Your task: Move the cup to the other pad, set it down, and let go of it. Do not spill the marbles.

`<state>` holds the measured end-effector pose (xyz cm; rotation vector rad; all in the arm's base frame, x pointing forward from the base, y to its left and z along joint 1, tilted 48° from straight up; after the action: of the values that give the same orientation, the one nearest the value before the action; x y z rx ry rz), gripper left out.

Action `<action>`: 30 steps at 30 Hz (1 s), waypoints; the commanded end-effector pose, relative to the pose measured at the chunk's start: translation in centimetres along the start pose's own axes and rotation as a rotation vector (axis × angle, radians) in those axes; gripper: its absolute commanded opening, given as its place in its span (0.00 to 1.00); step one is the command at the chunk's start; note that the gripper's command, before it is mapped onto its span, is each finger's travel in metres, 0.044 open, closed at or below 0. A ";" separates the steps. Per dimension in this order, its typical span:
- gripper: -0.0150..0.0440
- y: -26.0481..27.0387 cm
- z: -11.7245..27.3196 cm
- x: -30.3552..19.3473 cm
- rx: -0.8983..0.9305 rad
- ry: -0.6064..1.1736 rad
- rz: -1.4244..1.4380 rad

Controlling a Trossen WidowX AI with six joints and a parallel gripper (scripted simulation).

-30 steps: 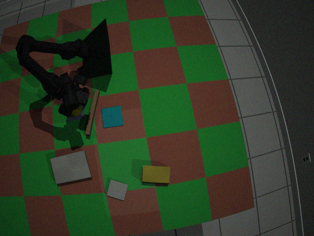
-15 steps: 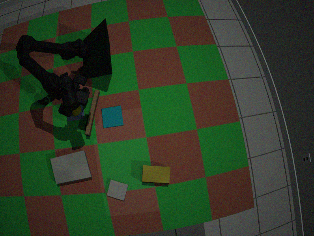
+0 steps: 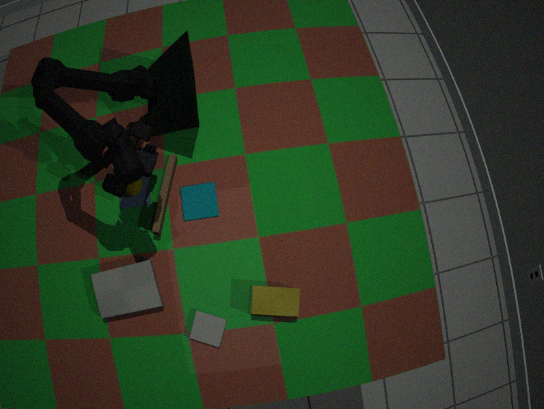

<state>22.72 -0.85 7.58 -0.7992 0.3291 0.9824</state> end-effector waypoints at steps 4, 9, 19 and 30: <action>0.25 0.0 2.1 0.0 -0.001 -0.002 -0.004; 0.25 0.1 1.8 0.0 -0.004 0.000 0.001; 0.25 0.1 1.8 0.0 -0.004 0.000 0.001; 0.25 0.3 1.9 0.9 -0.003 -0.001 0.000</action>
<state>22.60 0.76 8.46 -0.8054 0.3320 0.9857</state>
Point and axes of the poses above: the point midway between the two fingers, 35 mm back from their tips, its own z axis back along the fingers, its own y axis across the jaws, x = y × z, the point moved 2 cm from there along z, back along the fingers, and after that the axes turned 6 degrees about -z, right-handed, at the moved point
